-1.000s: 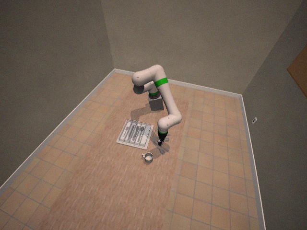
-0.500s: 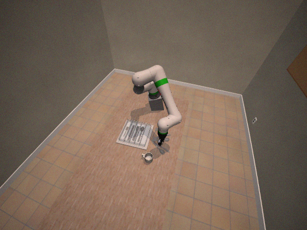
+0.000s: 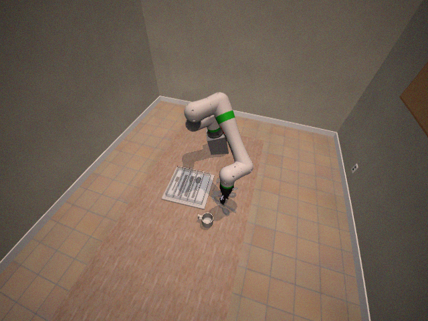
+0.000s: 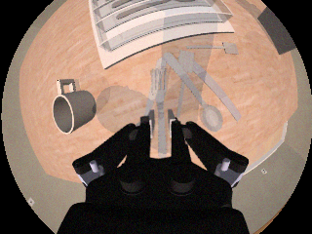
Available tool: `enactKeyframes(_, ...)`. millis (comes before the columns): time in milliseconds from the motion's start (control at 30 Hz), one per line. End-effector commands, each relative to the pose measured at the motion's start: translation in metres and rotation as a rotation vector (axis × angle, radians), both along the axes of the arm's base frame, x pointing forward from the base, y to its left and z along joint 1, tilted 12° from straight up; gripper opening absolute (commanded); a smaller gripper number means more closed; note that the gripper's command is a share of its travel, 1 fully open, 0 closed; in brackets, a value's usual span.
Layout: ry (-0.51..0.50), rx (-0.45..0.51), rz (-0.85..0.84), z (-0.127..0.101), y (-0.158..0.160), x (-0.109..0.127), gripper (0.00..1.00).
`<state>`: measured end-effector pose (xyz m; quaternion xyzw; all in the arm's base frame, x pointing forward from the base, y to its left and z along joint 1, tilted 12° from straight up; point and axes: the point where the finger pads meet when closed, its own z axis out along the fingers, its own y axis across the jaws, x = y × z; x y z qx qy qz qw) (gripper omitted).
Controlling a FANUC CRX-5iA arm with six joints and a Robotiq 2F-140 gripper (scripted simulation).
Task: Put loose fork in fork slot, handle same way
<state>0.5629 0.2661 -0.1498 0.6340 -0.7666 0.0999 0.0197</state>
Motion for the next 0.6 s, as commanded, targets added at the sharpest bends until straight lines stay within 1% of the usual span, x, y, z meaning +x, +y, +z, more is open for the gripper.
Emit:
enactKeyframes(0, 0.000, 0.000, 0.000, -0.0039, -0.0006, 0.0006, 0.17)
enactKeyframes(267, 0.000, 0.000, 0.000, -0.0099, -0.0017, 0.0012, 0.17)
enactKeyframes(567, 0.000, 0.000, 0.000, -0.0111, -0.0019, 0.0013, 0.17)
